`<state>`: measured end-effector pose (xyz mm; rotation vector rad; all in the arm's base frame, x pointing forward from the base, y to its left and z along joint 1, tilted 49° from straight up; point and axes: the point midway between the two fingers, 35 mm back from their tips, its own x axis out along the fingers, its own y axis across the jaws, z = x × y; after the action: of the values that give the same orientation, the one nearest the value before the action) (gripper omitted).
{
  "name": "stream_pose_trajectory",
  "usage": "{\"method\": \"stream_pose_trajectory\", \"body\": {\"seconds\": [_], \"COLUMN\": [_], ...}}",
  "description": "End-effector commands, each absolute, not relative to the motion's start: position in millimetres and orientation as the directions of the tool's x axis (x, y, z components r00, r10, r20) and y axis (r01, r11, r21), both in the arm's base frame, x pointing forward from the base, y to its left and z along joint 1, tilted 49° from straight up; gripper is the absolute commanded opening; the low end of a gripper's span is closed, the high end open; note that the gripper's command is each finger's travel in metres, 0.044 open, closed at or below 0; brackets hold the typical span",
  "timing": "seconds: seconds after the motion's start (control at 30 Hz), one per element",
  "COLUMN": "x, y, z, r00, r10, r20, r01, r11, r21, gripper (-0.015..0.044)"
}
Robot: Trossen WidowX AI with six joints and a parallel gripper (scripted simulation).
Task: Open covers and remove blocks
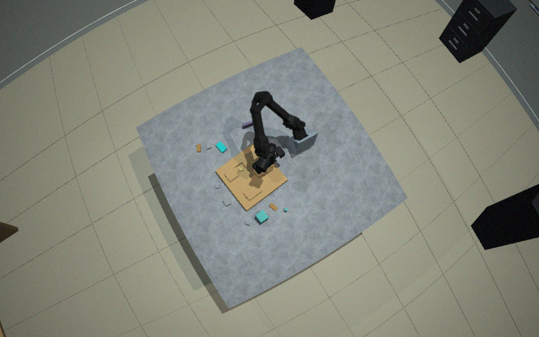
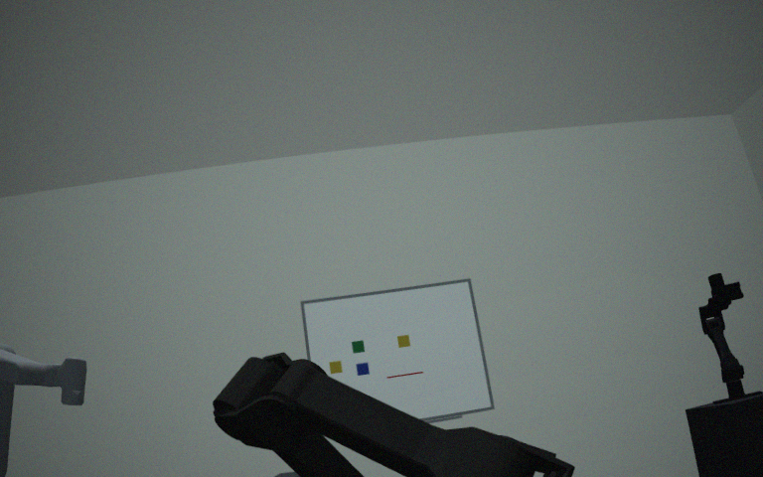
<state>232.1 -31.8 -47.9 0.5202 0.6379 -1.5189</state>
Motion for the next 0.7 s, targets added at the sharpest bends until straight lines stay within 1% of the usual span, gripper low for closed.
{"method": "stream_pose_trajectory", "body": {"seconds": [0.0, 0.67], "x": [229, 226], "y": [-37, -52], "z": [-51, -64], "r00": [-0.055, -0.056], "r10": [-0.744, -0.747], "r20": [-0.665, -0.663], "r01": [0.996, 0.996], "r11": [0.003, 0.002], "r21": [-0.087, -0.087], "gripper": [0.0, 0.0]}}
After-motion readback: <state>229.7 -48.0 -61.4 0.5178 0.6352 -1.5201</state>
